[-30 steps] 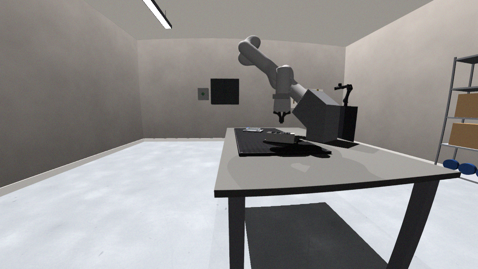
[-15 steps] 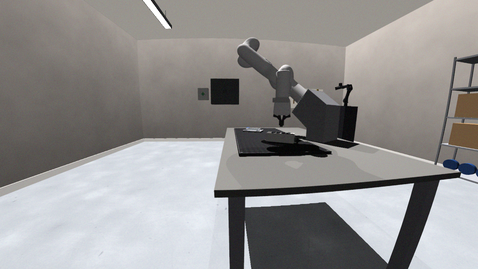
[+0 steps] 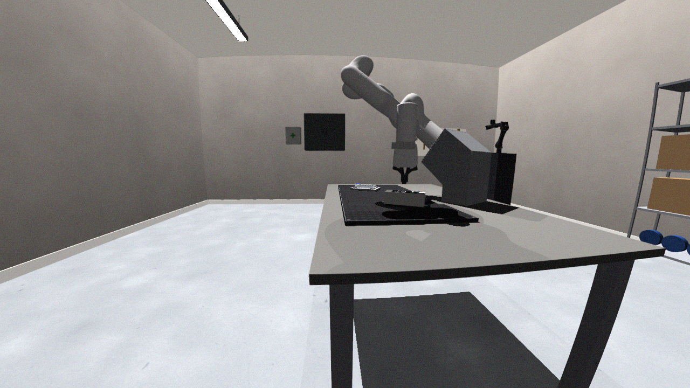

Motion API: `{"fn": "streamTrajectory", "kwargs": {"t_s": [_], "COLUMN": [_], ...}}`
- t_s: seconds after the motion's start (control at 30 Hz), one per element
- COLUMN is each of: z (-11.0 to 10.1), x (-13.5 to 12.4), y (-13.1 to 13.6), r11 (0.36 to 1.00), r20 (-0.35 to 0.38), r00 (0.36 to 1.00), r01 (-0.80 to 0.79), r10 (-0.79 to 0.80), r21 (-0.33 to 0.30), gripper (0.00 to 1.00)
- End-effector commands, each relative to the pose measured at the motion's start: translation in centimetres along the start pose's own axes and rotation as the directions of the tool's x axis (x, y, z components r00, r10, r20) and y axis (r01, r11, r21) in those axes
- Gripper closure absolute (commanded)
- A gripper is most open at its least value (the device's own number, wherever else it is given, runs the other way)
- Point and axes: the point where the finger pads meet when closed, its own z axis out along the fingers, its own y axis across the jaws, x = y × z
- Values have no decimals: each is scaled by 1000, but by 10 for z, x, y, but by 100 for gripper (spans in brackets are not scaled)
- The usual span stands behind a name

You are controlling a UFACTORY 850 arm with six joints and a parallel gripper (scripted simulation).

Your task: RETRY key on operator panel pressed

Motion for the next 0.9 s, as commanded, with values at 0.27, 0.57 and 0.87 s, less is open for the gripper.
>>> {"fn": "streamTrajectory", "kwargs": {"t_s": [0.27, 0.57, 0.87], "z": [0, 0, 0], "x": [0, 0, 0], "y": [20, 25, 25], "r11": [1000, 1000, 1000], "r20": [-1, -1, -1], "r00": [1000, 1000, 1000], "r01": [0, 0, 0], "r10": [0, 0, 0], "r21": [0, 0, 0], "gripper": [100, 100, 100]}}
